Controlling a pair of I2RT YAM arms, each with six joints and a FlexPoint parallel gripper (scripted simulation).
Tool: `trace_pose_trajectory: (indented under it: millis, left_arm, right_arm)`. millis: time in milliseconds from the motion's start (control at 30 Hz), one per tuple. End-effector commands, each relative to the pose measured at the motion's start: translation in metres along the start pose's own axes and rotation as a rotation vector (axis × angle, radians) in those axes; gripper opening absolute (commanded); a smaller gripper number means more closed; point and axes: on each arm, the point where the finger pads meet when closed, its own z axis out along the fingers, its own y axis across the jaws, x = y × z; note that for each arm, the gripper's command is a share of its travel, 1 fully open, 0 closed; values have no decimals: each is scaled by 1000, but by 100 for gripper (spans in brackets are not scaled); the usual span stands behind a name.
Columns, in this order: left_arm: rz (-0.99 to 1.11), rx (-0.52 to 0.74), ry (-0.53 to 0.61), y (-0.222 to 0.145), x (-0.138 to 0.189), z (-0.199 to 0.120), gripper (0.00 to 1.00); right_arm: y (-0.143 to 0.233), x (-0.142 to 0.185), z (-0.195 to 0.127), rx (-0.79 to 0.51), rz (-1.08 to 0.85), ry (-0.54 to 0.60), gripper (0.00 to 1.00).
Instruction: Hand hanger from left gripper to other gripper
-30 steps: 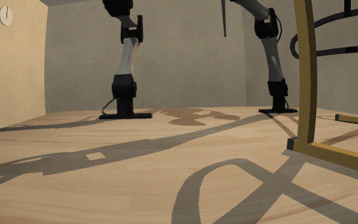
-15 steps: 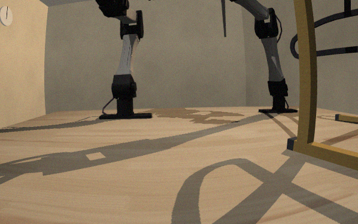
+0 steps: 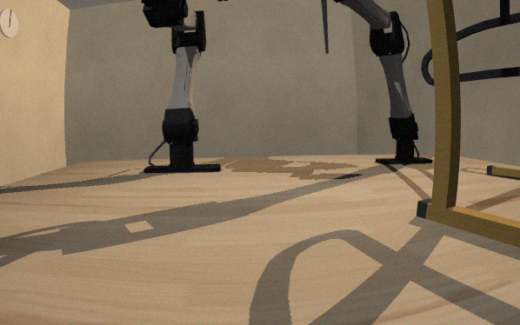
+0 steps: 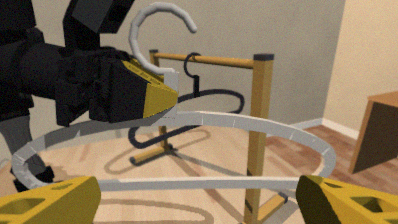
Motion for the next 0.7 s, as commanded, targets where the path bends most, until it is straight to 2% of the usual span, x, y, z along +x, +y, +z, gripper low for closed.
trace_pose_trajectory:
  millis: [0,567,667]
  left_arm:
    - [-21,4,-25,1,-9,-4,0]
    - [-21,4,-25,1,-9,-4,0]
    - [-21,4,-25,1,-9,-4,0]
  right_arm:
    - [0,1,1,-16,3,-20,100]
    - [0,1,1,-16,3,-20,100]
    - [-3,-4,3,-3,-56,-25,67]
